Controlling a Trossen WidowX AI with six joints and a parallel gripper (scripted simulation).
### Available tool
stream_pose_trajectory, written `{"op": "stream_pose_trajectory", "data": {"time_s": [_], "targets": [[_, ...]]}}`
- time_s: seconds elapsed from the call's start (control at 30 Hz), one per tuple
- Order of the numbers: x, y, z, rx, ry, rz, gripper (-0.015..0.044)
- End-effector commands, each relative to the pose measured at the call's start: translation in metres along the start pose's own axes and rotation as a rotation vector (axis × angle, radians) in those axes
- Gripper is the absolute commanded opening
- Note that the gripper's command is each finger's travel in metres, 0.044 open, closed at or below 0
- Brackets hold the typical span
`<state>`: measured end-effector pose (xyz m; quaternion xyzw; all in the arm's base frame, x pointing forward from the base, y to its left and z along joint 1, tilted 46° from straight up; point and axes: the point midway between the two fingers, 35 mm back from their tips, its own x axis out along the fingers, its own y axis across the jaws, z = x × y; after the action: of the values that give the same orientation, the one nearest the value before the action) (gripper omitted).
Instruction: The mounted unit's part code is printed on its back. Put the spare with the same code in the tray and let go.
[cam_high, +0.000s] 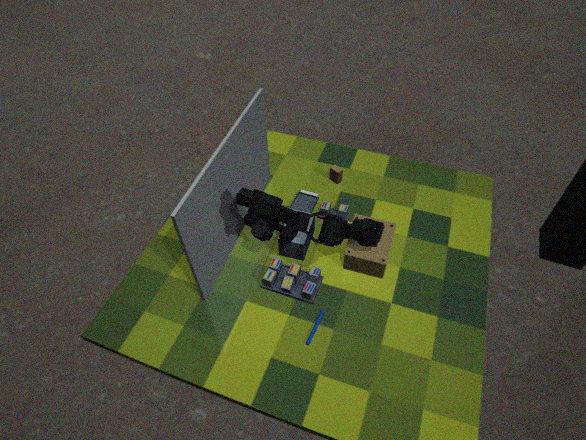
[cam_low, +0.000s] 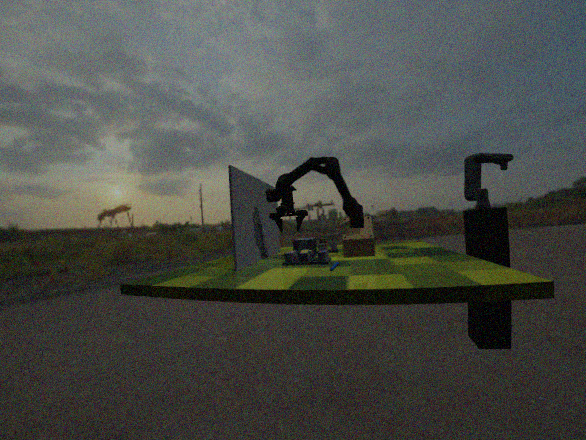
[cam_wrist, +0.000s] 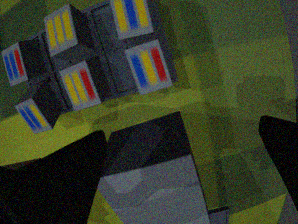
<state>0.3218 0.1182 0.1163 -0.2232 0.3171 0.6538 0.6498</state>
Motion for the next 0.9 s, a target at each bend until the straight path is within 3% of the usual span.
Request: {"op": "stream_pose_trajectory", "data": {"time_s": [0.0, 0.3, 0.5, 0.87], "targets": [[0.008, 0.017, 0.015, -0.218, -0.013, 0.001, 0.0440], [0.008, 0.017, 0.015, -0.218, -0.013, 0.001, 0.0440], [0.045, 0.019, 0.019, -0.218, -0.015, 0.000, 0.0300], [0.048, 0.020, 0.021, -0.218, -0.016, 0.000, 0.0300]]}}
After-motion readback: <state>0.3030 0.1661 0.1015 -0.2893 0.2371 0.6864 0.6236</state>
